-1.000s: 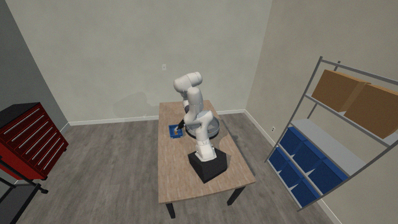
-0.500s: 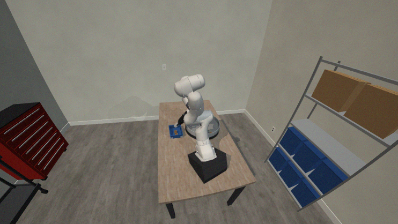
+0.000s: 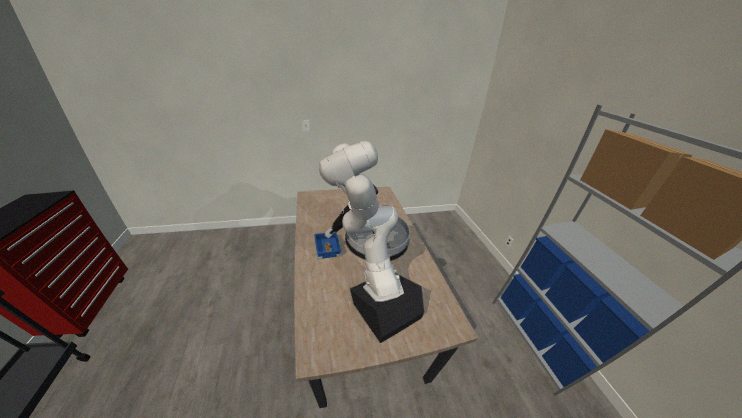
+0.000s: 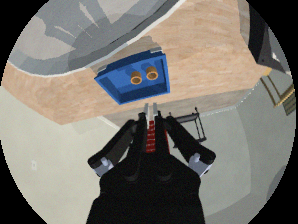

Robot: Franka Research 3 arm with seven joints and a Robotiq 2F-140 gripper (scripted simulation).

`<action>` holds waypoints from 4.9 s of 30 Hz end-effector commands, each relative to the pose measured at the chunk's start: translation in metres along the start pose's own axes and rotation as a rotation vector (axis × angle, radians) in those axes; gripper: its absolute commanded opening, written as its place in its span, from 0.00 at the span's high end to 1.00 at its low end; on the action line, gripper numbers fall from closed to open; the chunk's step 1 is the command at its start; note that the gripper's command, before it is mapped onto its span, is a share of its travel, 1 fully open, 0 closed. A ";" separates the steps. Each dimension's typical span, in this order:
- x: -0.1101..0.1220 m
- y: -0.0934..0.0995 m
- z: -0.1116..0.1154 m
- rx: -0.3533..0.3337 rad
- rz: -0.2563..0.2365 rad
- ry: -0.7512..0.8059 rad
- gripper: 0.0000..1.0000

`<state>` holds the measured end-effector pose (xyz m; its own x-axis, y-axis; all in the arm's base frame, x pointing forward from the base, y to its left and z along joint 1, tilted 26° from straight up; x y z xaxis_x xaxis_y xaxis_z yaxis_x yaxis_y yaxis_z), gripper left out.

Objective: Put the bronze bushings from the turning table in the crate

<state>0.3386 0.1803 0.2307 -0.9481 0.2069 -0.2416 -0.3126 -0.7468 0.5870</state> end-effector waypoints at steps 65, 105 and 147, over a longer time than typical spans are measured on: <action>0.006 0.002 0.006 -0.010 -0.111 -0.041 0.93; 0.005 0.002 0.006 -0.010 -0.114 -0.040 0.94; -0.223 0.186 -0.034 0.149 -0.730 0.276 0.94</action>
<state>0.4849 -0.0113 0.3619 -0.5017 0.5402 -0.6757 -0.8602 -0.3943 0.3234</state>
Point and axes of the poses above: the point where the finger pads meet when closed, its own y axis back along the fingers, its own x axis across the jaws, z = x × y, the point moved 1 cm from there along y, back along the fingers, and after that the axes turned 7 degrees about -y, right-handed, at the moved point
